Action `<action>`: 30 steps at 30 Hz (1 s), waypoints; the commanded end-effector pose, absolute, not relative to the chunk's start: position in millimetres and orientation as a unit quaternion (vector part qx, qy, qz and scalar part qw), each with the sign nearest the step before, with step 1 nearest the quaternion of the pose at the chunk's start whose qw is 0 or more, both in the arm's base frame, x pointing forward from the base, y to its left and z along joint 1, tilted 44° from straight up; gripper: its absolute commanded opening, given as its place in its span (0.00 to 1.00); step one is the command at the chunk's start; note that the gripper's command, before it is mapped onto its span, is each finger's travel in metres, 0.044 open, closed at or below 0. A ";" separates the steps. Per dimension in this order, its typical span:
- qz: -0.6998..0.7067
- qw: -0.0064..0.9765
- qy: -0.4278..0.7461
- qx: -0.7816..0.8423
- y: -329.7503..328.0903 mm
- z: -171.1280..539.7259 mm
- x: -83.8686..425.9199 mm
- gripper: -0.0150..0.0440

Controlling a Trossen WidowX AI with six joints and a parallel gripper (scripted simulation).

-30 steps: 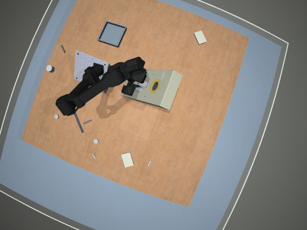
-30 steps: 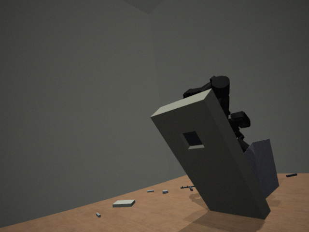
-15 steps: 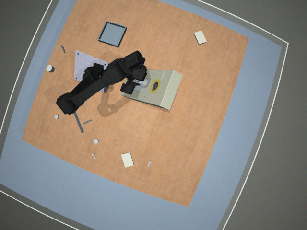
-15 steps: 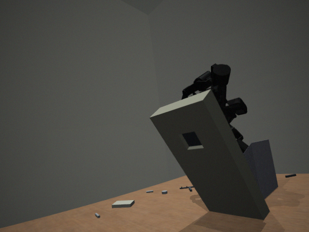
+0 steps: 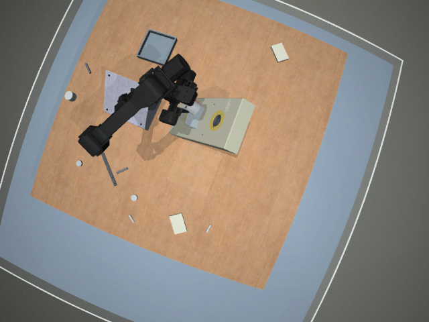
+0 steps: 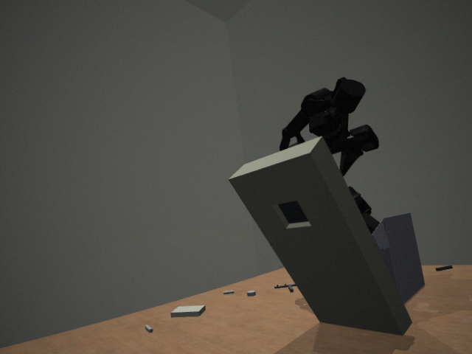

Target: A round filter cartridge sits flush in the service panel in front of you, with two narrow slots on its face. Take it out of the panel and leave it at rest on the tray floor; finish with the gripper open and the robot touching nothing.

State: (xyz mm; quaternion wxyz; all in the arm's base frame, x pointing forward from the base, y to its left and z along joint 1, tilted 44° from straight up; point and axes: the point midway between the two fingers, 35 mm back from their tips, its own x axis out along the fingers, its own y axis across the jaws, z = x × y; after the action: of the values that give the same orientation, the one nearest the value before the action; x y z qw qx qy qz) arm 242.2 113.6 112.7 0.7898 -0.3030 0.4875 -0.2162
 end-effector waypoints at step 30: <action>0.024 0.697 0.586 -0.412 211.7 -25.7 191.7 0.25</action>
State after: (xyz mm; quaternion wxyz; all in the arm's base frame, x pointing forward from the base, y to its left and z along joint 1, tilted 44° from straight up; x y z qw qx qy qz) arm 205.7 200.9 -9.4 0.7199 -0.3898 0.5735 -0.0308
